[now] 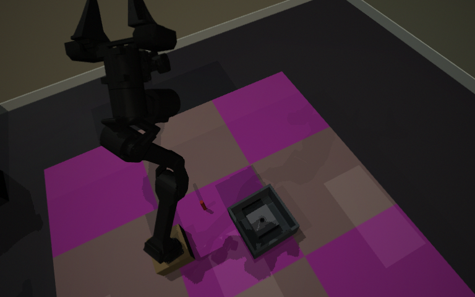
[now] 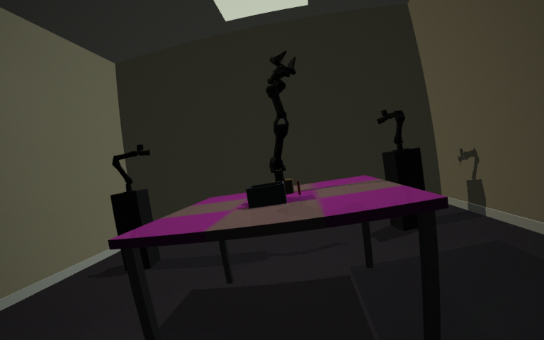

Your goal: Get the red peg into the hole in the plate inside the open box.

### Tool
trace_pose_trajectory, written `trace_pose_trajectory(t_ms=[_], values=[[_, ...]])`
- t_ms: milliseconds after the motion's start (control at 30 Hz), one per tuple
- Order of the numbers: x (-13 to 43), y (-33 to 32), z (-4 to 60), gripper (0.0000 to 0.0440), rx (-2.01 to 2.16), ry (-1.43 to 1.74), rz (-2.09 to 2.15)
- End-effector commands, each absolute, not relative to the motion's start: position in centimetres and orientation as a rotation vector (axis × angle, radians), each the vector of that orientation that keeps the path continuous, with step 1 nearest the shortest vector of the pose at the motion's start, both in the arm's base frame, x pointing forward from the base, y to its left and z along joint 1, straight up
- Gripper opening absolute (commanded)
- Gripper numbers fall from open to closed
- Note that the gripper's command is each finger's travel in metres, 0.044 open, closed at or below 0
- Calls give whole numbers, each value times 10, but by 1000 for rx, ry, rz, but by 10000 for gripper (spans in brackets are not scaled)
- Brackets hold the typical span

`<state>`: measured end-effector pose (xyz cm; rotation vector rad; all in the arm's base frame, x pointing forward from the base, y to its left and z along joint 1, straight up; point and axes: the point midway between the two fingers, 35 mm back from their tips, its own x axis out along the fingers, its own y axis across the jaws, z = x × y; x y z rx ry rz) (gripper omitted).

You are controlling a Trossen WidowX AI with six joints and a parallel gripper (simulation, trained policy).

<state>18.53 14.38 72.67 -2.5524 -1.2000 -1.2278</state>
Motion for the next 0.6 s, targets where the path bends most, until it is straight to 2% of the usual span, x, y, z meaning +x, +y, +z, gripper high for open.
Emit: trace_pose_trajectory(t_ms=[0,100,567], values=[[177,141,731,415,-2541,-1192,-1279],[149,132,742,440,-2486,-1176,-1429],[-5,73,769,440,-1997,-1148,-1988]])
